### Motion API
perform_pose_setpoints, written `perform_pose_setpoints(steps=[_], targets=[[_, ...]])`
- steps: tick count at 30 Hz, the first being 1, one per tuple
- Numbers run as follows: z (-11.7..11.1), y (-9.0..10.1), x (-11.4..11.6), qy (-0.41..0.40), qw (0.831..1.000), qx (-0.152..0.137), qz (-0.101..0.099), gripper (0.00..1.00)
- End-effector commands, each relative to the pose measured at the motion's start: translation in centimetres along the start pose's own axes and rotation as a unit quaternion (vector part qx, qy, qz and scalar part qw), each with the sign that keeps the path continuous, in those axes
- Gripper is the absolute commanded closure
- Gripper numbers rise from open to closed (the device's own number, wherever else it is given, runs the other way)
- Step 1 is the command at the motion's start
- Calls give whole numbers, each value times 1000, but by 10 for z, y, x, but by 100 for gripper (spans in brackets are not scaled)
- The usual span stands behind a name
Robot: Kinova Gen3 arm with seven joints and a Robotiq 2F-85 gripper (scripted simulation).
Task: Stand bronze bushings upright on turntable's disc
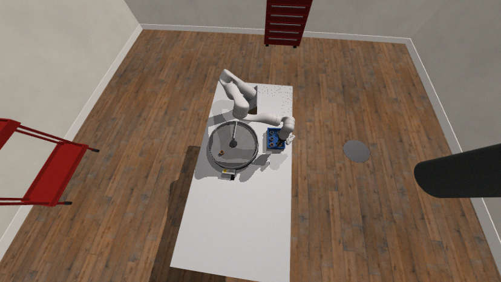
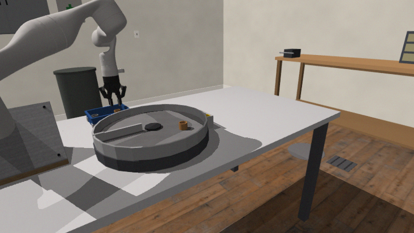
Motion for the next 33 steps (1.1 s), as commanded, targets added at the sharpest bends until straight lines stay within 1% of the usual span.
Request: perform_pose_setpoints(steps=[1,22,33], targets=[[-1,1,0,0,1000,1,0,61],[-1,1,0,0,1000,1,0,61],[-1,-15,0,0,1000,1,0,61]])
Point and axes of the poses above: the point where the finger pads meet when closed, its own y axis back along the fingers, its own x axis across the jaws, z = x × y, the point moved 2 cm from there along y, back along the fingers, and after that the axes turned 2 degrees about -y, right-handed, at the moved point
